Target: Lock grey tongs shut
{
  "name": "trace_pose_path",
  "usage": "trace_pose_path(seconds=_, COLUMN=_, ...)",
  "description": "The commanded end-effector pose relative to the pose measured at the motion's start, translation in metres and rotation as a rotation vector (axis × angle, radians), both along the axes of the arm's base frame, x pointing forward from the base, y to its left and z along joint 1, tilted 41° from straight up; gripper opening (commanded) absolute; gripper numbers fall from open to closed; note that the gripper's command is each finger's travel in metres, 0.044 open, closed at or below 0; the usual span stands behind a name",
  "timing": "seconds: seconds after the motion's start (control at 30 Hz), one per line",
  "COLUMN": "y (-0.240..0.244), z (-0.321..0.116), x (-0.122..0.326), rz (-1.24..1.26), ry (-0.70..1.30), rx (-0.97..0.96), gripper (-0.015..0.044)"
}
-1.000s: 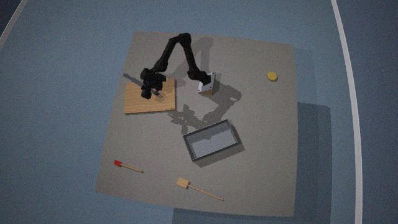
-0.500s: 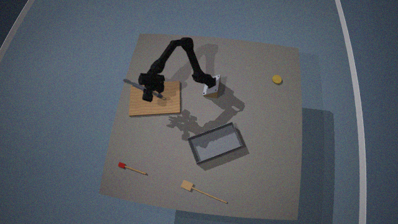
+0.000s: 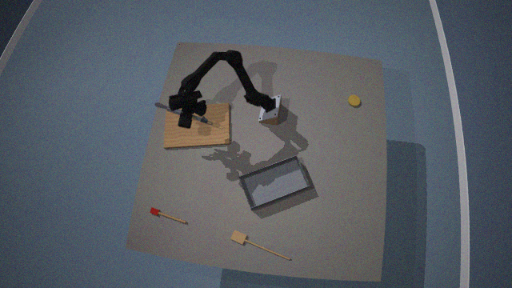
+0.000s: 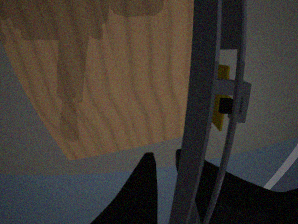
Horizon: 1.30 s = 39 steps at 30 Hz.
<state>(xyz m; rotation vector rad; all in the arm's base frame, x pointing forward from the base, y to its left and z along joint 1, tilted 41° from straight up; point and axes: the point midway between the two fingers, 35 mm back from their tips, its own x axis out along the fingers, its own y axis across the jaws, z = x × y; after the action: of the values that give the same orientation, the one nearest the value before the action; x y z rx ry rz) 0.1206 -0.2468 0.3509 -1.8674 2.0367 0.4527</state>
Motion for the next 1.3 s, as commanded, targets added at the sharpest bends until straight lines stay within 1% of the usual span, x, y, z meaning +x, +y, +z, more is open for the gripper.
trace_pose_path(seconds=0.0, y=0.001, z=0.002, x=-0.001, rz=-0.011, ry=-0.021, rx=0.054, gripper=-0.0150)
trace_pose_path(seconds=0.63, y=0.022, z=0.000, x=-0.022, rz=-0.132, ry=-0.097, rx=0.352, gripper=-0.0150)
trace_pose_path(seconds=1.27, y=0.011, z=-0.010, x=-0.021, rz=-0.135, ry=-0.096, rx=0.357, gripper=-0.0150)
